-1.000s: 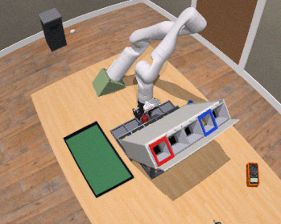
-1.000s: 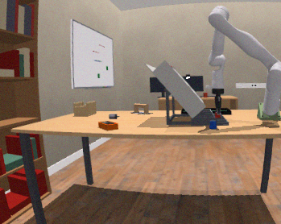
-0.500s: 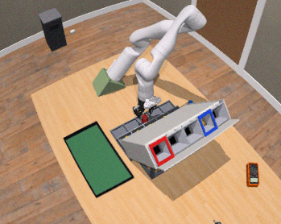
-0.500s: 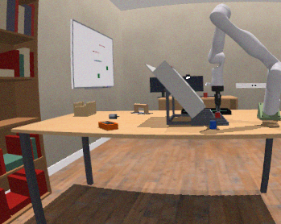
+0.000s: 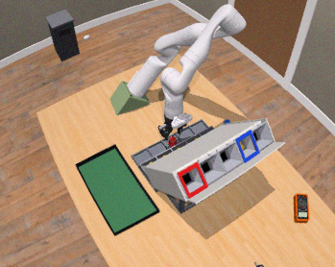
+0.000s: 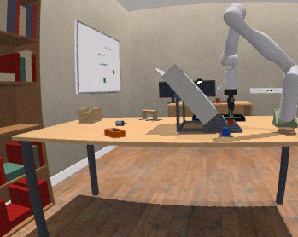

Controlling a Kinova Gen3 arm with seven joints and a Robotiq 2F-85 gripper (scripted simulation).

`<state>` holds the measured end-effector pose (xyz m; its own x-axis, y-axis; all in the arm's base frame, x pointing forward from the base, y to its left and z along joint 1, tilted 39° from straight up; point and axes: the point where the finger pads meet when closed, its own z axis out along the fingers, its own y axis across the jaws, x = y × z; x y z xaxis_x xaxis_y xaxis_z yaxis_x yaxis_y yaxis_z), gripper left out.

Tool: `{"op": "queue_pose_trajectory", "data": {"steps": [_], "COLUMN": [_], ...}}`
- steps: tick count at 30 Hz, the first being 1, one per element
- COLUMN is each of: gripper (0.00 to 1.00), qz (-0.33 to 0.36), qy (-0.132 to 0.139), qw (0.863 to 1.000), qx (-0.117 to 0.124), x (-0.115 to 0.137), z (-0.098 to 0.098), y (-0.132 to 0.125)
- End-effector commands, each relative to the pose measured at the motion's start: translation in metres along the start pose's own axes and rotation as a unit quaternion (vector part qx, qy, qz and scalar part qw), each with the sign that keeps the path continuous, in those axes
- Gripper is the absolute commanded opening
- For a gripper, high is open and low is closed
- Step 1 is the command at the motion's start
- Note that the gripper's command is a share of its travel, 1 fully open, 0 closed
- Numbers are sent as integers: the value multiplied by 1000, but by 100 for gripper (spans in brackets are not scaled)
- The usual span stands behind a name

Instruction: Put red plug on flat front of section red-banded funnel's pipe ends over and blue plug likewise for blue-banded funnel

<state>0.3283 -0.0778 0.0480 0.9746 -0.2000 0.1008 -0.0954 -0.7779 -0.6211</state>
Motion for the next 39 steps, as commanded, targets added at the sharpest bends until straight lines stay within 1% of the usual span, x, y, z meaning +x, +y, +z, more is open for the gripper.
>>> {"op": "queue_pose_trajectory", "data": {"steps": [1,15,16,32,33,39], "gripper": [65,65,65,65,65,65], "qz": [1,1,1,1,1,1], "qy": [0,0,0,0,0,0], "qw": [1000,1000,1000,1000,1000,1000], "qx": [-1,-1,0,0,0,0], "x": [-1,-1,-1,-1,0,0], "z": [-17,-17,-37,-37,-85,-85], "y": [1,1,1,1,1,1]}}
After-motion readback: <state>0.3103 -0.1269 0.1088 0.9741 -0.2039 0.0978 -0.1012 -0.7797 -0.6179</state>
